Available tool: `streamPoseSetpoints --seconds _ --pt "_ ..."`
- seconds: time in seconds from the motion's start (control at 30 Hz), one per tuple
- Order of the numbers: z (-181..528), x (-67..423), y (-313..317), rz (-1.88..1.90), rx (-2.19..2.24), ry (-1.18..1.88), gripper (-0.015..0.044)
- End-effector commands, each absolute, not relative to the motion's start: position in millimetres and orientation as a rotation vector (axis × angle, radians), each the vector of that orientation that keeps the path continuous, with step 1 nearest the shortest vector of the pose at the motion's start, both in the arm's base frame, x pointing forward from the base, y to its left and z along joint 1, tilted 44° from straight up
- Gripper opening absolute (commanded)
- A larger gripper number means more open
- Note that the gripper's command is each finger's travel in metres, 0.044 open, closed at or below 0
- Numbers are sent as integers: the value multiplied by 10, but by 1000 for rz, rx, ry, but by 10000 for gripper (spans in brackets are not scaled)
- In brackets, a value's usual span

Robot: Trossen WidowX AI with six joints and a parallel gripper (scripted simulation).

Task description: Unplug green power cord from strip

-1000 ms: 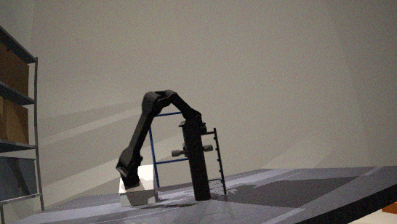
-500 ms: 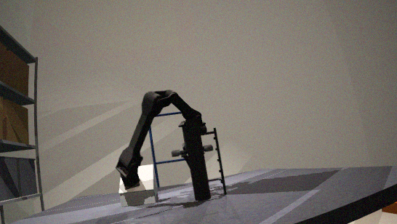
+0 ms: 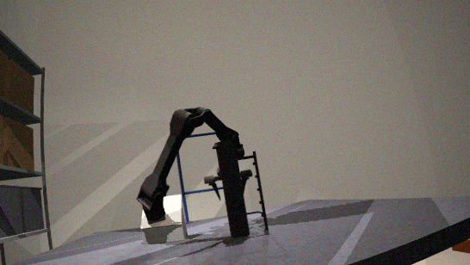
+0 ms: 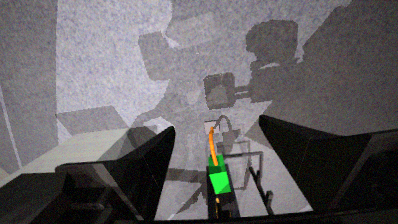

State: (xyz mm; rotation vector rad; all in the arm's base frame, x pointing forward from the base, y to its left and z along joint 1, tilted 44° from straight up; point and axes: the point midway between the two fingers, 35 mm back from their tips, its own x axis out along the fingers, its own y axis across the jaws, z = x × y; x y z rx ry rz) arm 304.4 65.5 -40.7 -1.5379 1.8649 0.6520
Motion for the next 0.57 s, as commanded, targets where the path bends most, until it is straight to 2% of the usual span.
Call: streamPoseSetpoints --seconds 0.0,0.53 --pt "-619 3070 970 661 -1538 1867 440" --pt "-632 3072 991 661 -1538 1867 440"
